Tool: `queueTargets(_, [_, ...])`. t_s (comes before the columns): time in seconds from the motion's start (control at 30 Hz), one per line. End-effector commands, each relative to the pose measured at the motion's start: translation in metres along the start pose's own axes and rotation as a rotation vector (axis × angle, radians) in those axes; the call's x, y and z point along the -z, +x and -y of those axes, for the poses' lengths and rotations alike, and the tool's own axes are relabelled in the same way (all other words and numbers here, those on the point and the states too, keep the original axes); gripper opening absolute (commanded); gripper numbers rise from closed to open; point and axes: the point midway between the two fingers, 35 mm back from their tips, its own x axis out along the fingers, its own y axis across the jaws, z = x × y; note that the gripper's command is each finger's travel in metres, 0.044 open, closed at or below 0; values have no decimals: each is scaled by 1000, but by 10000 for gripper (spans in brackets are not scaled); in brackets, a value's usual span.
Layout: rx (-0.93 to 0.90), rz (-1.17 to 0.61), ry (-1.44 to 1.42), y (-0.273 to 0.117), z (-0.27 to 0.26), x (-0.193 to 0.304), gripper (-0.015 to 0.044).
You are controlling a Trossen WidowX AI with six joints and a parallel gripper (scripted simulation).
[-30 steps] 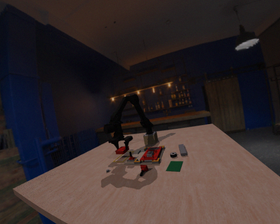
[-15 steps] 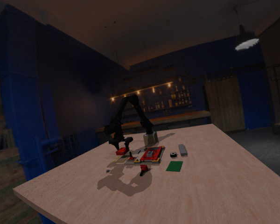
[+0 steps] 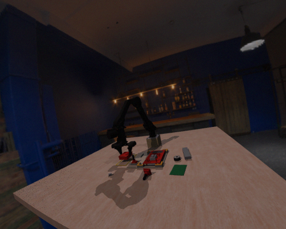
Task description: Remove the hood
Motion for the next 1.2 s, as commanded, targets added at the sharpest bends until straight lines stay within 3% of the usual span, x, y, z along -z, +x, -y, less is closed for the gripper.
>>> queueTargets(0.0, [-3,2,-5,2,-1,0,0])
queueTargets(1.17, [-3,2,-5,19,-1,0,0])
